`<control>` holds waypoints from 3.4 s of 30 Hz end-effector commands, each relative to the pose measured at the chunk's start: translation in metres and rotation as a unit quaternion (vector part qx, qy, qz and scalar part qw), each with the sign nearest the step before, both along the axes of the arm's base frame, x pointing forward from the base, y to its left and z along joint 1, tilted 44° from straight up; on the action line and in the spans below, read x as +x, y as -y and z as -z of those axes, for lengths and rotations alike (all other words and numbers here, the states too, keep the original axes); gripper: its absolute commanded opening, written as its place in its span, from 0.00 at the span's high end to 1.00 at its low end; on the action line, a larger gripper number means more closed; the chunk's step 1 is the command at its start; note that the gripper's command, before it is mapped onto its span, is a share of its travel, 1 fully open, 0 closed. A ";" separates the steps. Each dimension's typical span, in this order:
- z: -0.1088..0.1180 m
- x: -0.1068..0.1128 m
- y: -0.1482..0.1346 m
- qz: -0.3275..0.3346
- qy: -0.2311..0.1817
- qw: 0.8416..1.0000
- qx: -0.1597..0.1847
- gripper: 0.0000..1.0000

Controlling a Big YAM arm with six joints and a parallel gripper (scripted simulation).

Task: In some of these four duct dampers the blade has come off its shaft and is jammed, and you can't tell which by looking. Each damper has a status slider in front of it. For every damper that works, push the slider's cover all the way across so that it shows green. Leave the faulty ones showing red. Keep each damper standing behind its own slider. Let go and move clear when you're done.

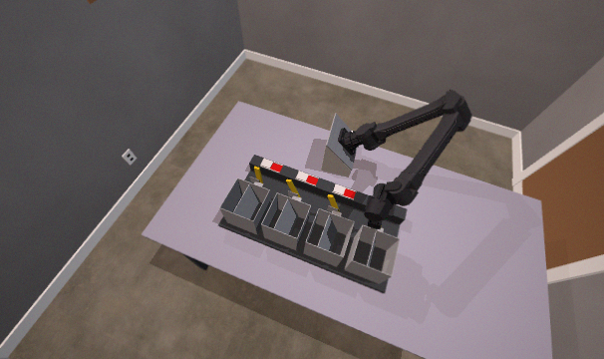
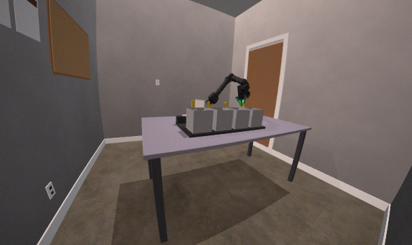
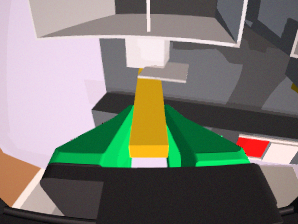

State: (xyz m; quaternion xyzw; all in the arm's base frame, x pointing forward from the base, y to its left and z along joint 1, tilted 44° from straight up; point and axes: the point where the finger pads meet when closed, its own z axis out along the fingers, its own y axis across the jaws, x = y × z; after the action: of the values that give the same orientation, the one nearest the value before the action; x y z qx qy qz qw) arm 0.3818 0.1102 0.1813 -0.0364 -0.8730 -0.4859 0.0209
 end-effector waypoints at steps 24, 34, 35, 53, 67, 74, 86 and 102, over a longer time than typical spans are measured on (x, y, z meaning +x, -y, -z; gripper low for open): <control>0.018 -0.003 0.008 0.004 -0.004 0.997 0.076 0.83; 0.018 -0.002 0.007 0.003 -0.001 0.997 0.077 0.83; 0.018 -0.002 0.007 0.003 -0.001 0.997 0.077 0.83; 0.018 -0.002 0.007 0.002 -0.001 0.997 0.077 0.75; 0.012 -0.001 0.007 0.001 0.008 0.997 0.074 0.64; 0.010 0.002 0.012 0.006 0.009 0.997 0.074 0.64; -0.001 0.012 0.033 0.008 0.018 0.997 0.070 0.64; -0.018 0.011 0.075 0.008 0.018 0.997 0.069 0.64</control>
State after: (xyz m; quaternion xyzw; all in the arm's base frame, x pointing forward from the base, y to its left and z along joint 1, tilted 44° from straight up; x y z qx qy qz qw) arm 0.3792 0.0503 0.1894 -0.0513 -0.8356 -0.5462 0.0279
